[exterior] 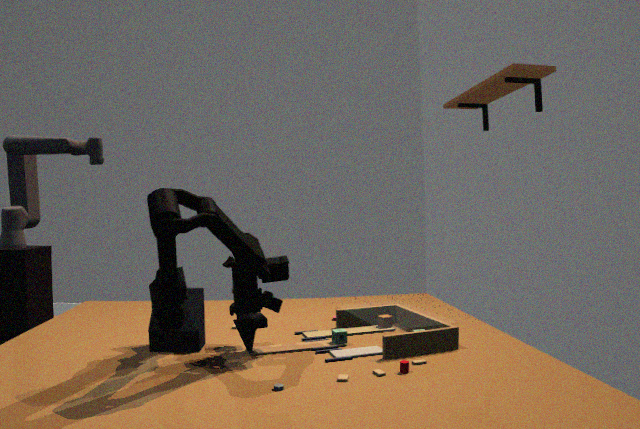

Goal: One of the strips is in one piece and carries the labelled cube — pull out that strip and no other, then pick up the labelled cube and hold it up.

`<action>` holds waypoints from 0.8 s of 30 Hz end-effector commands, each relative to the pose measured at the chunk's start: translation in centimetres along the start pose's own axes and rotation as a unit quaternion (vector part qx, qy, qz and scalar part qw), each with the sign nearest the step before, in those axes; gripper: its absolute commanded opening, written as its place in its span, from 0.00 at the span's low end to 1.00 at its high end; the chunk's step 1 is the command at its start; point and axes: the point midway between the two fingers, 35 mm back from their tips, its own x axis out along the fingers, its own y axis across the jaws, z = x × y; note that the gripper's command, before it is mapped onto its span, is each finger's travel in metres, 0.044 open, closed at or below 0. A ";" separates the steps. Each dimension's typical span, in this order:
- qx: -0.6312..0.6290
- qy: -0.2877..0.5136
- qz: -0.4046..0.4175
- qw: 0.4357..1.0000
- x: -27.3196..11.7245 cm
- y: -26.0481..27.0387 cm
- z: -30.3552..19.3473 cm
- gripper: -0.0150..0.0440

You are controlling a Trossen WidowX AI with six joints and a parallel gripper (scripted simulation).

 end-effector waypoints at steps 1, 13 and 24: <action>-0.003 0.005 0.003 1.000 -1.4 0.1 0.4 0.25; -0.003 0.017 0.003 1.000 -3.9 -0.1 1.5 0.39; 0.001 0.017 0.003 1.000 -3.8 0.0 4.9 0.88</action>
